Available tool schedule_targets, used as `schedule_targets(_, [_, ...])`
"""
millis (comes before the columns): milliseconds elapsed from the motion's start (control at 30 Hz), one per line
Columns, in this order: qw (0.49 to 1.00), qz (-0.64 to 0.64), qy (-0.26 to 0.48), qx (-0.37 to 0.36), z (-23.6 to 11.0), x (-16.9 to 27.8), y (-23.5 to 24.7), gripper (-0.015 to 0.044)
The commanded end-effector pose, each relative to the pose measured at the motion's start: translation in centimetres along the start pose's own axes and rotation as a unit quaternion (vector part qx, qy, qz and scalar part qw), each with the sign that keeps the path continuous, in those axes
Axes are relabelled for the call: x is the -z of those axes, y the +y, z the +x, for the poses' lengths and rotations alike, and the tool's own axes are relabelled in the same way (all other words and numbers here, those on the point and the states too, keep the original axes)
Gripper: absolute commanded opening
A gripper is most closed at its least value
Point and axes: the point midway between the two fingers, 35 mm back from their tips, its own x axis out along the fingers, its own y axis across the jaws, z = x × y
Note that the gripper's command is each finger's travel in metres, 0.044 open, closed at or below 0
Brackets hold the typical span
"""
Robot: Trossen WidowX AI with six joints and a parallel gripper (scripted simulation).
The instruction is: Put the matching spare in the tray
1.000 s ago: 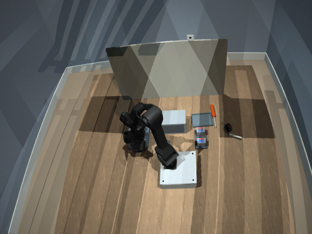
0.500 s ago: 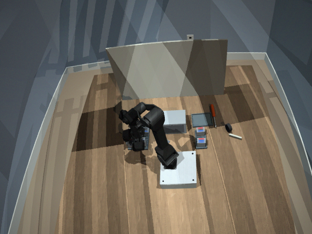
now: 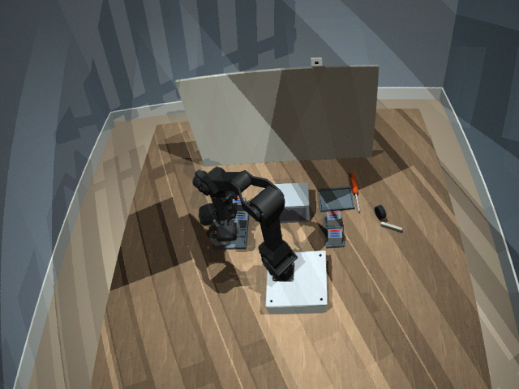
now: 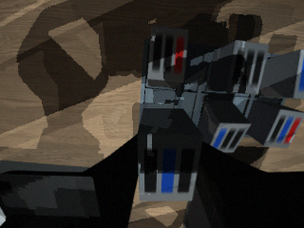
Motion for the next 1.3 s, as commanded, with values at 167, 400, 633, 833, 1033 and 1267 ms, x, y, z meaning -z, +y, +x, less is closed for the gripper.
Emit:
schedule_targets(167, [1.0, -0.001, -0.001, 0.001, -3.7, -0.5, -0.3, 0.0])
schedule_targets(400, [1.0, -0.002, 0.0, 0.0, -7.2, -0.5, -0.1, 0.0])
schedule_targets(633, [1.0, -0.002, 0.0, 0.001, -7.7, -0.2, -0.7, 0.0])
schedule_targets(833, [1.0, -0.002, 0.0, 0.003, -8.0, 1.2, -3.2, 0.0])
schedule_targets(1033, [1.0, 0.006, 0.001, 0.004, -8.2, 2.9, -5.7, 0.0])
schedule_targets(1267, [1.0, 0.018, 0.004, 0.006, -8.4, 5.4, -8.3, 0.0])
